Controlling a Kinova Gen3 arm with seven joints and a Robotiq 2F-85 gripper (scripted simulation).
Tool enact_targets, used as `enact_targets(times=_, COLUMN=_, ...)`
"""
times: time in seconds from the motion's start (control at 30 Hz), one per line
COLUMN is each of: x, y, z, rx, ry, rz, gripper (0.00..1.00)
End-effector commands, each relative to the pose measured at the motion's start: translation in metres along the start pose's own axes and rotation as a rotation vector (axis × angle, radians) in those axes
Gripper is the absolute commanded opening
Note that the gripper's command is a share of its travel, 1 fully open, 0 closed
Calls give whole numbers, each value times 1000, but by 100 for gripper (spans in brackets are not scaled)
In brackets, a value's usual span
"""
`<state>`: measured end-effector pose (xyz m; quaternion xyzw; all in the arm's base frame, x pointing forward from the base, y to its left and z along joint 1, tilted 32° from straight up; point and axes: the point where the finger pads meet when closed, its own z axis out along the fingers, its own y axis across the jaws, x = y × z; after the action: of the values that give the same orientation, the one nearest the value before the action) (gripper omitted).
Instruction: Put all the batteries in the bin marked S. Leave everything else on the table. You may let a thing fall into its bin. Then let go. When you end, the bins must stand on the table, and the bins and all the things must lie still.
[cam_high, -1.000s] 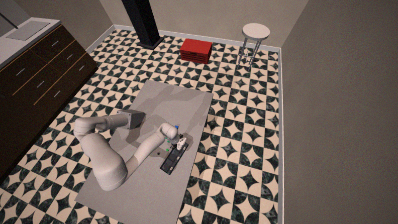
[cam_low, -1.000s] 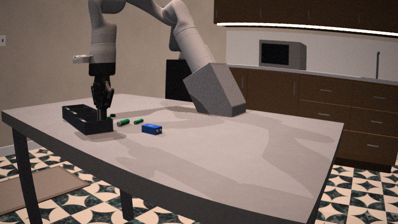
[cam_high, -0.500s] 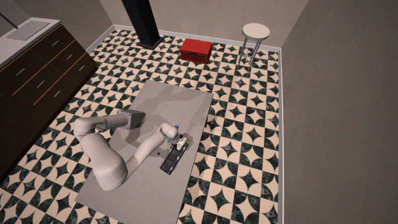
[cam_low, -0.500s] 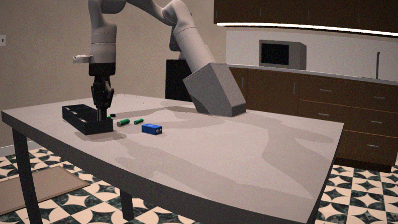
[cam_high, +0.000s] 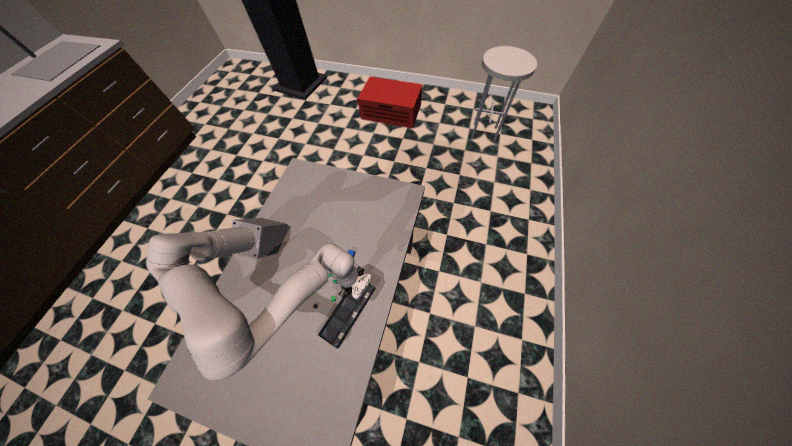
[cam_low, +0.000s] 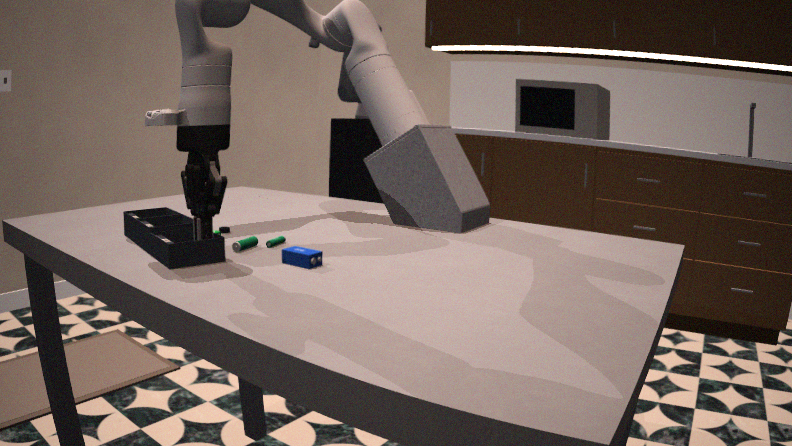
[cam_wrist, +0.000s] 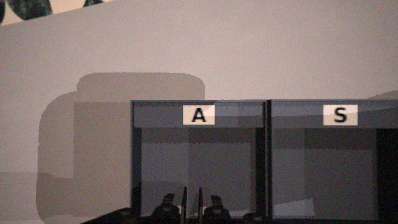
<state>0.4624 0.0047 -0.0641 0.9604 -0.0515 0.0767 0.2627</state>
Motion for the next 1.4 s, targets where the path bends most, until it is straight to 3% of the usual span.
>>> enact_targets(times=0.0, x=1, y=0, z=-1, rx=1, ry=2, rz=0, gripper=9)
enact_targets(times=0.87, x=0, y=0, z=-29, rx=1, ry=2, rz=0, gripper=9)
enact_targets(times=1.07, x=0, y=0, z=-53, rx=1, ry=2, rz=0, gripper=9)
enact_targets(times=1.27, x=0, y=0, z=-53, rx=1, ry=2, rz=0, gripper=9)
enact_targets(times=1.37, x=0, y=0, z=-78, rx=1, ry=2, rz=0, gripper=9)
